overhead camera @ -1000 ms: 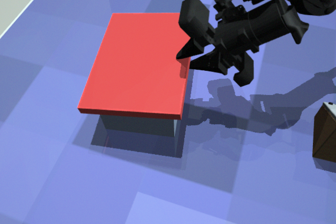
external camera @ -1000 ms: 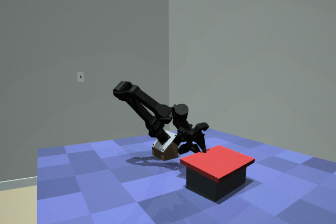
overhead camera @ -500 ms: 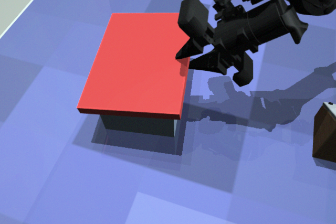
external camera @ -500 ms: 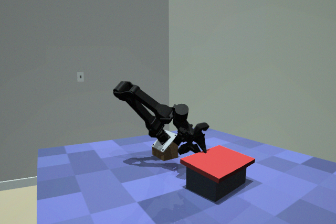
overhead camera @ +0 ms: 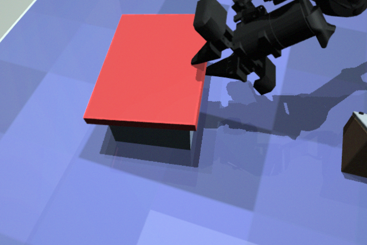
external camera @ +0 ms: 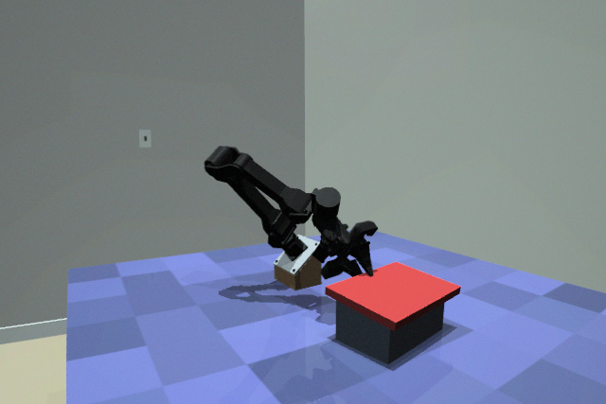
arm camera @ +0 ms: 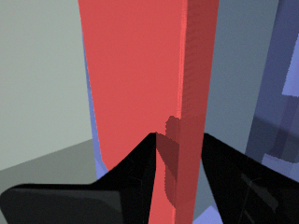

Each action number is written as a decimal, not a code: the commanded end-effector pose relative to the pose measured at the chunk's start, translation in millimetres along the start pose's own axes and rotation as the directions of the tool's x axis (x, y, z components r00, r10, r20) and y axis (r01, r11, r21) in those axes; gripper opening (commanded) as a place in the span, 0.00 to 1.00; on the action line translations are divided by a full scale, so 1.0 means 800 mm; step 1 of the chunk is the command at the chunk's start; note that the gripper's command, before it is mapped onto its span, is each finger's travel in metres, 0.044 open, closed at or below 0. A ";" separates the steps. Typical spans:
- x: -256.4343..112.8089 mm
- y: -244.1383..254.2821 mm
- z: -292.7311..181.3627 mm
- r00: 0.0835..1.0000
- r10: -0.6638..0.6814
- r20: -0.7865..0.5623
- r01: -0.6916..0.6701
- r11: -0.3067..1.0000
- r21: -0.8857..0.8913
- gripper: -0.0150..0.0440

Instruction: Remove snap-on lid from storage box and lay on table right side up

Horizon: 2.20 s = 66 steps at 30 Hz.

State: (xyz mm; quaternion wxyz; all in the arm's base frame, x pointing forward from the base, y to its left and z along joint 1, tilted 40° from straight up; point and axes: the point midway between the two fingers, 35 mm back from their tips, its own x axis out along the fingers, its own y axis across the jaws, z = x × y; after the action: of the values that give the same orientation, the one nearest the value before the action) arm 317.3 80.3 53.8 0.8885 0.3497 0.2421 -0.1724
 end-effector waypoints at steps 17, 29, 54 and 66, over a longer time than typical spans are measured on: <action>-0.008 0.012 0.000 1.000 -0.001 0.004 0.001 1.000 -0.001 0.25; -0.018 0.030 0.000 1.000 -0.001 0.003 0.001 1.000 -0.001 0.25; -0.031 0.072 0.000 1.000 -0.001 0.003 0.001 1.000 0.001 0.25; -0.033 0.095 0.000 1.000 0.000 0.003 0.000 1.000 0.001 0.25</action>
State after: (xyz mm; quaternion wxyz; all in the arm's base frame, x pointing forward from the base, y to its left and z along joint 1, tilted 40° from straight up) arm 328.0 130.0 102.5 0.8883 0.3454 0.2443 -0.1787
